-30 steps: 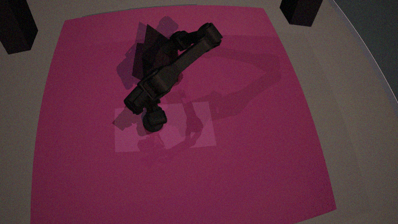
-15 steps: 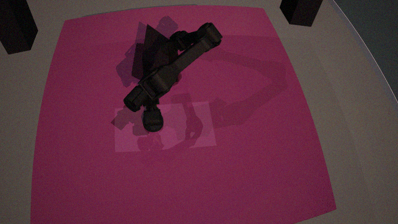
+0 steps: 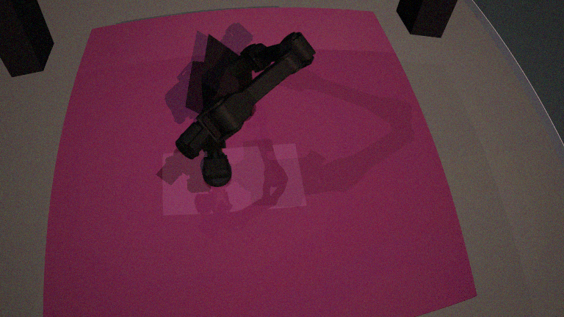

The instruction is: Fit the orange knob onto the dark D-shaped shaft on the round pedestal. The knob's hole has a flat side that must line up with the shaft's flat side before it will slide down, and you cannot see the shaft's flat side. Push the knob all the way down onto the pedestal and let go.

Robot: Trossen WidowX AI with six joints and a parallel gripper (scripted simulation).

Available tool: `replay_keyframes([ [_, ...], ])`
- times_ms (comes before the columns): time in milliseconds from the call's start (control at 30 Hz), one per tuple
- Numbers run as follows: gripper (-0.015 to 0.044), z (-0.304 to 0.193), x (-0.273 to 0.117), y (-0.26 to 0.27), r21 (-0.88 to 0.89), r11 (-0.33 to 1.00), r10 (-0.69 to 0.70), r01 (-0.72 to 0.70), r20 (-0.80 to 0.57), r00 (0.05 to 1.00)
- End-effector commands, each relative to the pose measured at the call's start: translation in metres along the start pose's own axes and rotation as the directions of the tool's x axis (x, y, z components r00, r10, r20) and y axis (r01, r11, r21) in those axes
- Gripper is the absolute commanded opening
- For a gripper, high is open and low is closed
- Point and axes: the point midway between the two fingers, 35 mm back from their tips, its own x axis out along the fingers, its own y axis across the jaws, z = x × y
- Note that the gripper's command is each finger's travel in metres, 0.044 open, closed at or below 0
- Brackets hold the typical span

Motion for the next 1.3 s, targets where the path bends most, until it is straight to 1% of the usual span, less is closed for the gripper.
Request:
replay_keyframes([
  [0,0.0000,0.0000,0.0001,0.0002,0.003,1.000,0.001,-0.001,0.000,1.000],
  [333,0.0000,-0.0001,0.0011,0.0000,0.003,1.000,0.001,-0.001,0.000,1.000],
  [533,0.0000,0.0000,-0.0047,0.0006,0.003,1.000,0.001,-0.001,0.001,1.000],
  [633,0.0000,0.0002,-0.0048,0.0007,0.057,0.998,0.001,-0.001,0.001,1.000],
  [767,0.0000,0.0009,-0.0028,0.0000,0.201,0.980,0.001,-0.001,0.000,1.000],
  [1267,0.0000,-0.0005,-0.0004,0.0001,0.211,0.978,0.001,-0.001,0.000,1.000],
])
